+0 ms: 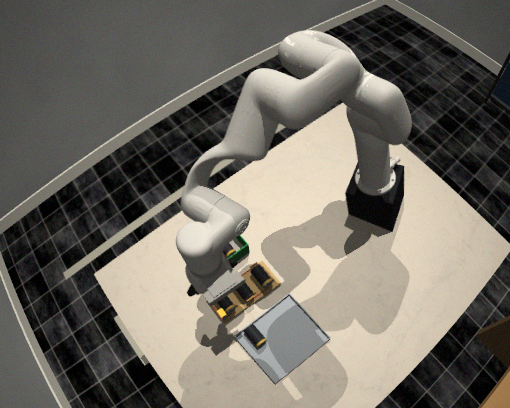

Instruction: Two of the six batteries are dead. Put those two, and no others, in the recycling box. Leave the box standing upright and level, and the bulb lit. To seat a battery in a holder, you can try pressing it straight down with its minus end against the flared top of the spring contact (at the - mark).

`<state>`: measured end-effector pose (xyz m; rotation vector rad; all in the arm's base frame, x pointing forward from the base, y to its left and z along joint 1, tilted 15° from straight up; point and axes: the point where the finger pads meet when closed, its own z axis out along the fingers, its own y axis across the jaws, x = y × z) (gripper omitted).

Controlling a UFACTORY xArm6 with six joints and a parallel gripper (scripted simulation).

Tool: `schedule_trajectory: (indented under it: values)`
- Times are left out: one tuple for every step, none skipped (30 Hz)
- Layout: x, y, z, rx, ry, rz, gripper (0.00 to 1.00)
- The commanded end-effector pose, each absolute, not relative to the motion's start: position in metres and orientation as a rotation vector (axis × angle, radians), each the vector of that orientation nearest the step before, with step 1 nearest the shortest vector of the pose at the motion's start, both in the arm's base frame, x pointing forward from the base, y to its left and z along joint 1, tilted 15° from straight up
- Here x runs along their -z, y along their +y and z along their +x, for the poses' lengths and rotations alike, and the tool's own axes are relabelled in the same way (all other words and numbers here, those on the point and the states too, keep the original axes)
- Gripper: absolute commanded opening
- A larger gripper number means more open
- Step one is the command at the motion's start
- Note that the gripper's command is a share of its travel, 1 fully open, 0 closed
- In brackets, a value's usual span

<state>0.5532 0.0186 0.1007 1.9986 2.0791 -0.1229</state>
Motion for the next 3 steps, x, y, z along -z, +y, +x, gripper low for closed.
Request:
schedule_trajectory:
  values:
    - [-0.1028, 0.0191, 0.5546, 0.117, 2.077, 1.997, 0.51]
    - [-0.1028, 0.0191, 0.5546, 0.117, 2.077, 1.997, 0.51]
    - [-0.1028, 0.0191, 0.5546, 0.117, 2.077, 1.997, 0.51]
